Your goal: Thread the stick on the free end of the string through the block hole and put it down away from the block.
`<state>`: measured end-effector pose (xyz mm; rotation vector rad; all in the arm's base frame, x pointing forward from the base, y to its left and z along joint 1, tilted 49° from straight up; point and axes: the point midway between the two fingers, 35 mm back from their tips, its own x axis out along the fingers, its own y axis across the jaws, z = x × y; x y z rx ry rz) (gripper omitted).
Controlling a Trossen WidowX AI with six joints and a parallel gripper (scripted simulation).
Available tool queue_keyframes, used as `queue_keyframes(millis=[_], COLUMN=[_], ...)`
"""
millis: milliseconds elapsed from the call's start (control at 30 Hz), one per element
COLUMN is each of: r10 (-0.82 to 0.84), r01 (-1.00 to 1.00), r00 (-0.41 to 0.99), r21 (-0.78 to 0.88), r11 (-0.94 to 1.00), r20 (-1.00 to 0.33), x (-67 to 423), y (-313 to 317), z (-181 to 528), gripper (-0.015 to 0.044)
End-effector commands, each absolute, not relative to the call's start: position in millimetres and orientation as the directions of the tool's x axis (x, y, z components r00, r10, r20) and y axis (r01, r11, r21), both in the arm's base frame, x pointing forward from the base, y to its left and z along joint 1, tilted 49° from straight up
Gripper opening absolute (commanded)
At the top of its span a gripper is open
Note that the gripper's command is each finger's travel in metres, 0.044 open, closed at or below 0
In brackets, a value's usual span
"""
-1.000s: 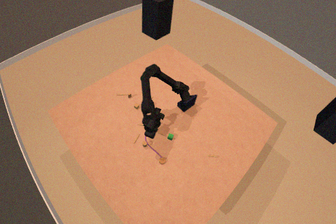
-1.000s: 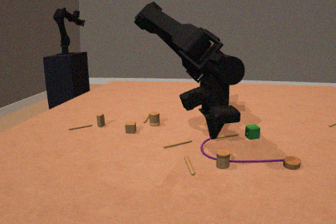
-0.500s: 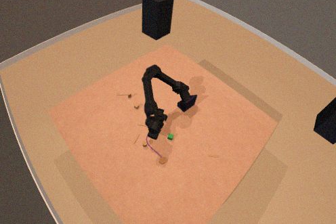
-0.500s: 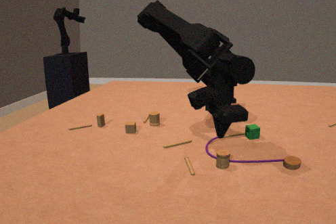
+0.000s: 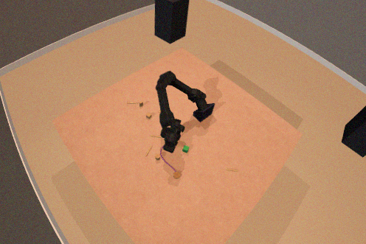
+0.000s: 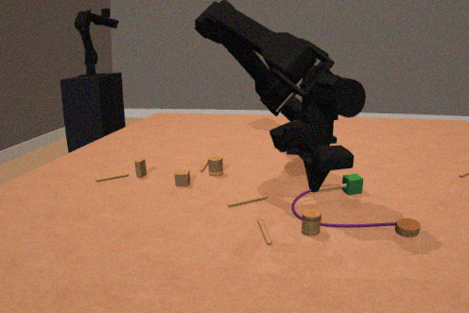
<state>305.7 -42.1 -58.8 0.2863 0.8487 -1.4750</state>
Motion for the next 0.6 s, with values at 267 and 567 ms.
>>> queue_keyframes(millis=[267,567], r10=[-0.748,-0.748], r01=[0.940,0.940], r00=[-0.119,-0.118], r21=[-0.317,-0.317], r11=[0.127,0.127], r20=[-0.653,-0.653], x=[302.0,299.1], y=[-28.2,-20.5], z=[-70.3,-77.8], gripper=[0.0000,0.0000])
